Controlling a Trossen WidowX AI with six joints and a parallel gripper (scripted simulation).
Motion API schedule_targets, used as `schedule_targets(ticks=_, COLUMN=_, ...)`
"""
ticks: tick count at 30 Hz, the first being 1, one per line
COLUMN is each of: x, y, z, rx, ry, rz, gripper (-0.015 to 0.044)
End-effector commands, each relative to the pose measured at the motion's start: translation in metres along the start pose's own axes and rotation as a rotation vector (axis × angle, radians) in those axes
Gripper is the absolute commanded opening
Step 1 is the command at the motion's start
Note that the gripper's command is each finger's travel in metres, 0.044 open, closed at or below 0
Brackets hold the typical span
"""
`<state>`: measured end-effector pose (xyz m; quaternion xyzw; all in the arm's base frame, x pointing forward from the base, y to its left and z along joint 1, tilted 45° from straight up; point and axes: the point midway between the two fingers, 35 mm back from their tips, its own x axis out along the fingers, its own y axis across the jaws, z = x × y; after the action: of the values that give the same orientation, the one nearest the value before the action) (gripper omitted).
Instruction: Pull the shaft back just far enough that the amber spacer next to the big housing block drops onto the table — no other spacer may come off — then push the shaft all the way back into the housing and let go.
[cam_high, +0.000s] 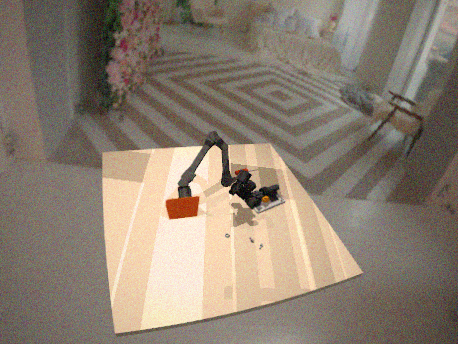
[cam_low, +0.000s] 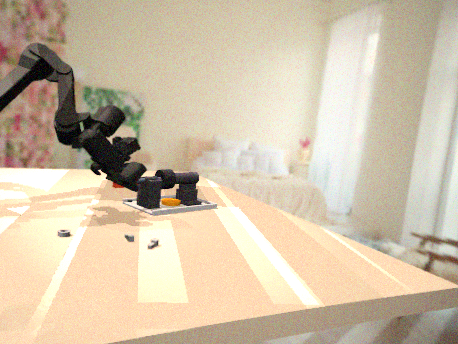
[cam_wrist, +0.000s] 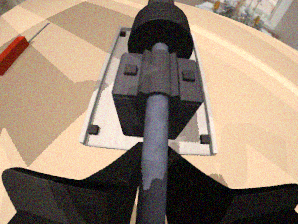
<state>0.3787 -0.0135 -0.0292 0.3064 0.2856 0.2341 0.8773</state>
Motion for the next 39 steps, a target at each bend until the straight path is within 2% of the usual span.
schedule_targets(ticks=1, x=0.004, y=0.0005, z=0.0052, rx=-0.004, ry=-0.005, rz=0.001, gripper=0.0)
schedule_targets(ticks=39, x=0.0023, y=0.0005, z=0.0032, rx=-0.004, ry=-0.005, rz=0.001, gripper=0.0)
